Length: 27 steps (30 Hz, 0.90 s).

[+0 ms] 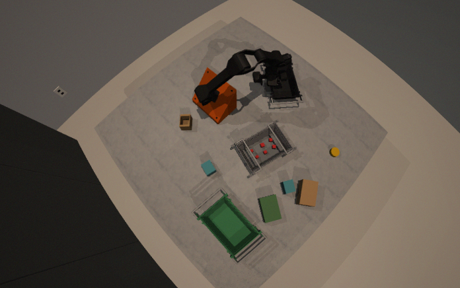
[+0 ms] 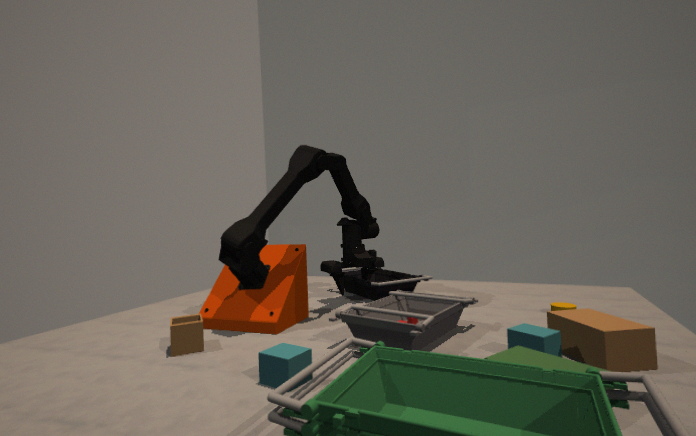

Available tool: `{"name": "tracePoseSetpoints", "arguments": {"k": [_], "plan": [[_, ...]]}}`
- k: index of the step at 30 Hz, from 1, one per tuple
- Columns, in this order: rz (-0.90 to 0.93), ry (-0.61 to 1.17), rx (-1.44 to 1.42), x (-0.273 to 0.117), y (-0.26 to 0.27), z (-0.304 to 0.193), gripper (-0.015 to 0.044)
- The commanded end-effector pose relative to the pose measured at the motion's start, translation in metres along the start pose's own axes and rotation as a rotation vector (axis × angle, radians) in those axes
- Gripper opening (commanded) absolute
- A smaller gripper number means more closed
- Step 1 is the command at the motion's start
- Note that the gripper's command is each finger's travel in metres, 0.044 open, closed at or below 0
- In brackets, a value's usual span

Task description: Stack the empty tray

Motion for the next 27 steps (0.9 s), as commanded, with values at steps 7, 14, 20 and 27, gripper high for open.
{"name": "tracePoseSetpoints", "arguments": {"k": [7, 14, 20, 27], "plan": [[0.002, -0.002, -0.003, 0.0009, 0.0001, -0.0001, 0.0236], [0.002, -0.002, -0.003, 0.0009, 0.0001, -0.0001, 0.0189], [0.002, -0.002, -0.003, 0.0009, 0.0001, -0.0001, 0.0149], [0.002, -0.002, -0.003, 0.0009, 0.0001, -0.0001, 0.0103]]}}
Point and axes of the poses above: the point midway between the two fingers, 35 mm back from their tips, its own x axis out along the fingers, its own y axis across the jaws, z = x × y, the point moved 10 cm from there along -x, back along the fingers, and after that the axes turned 7 degrees about x, right-handed, at the moved point
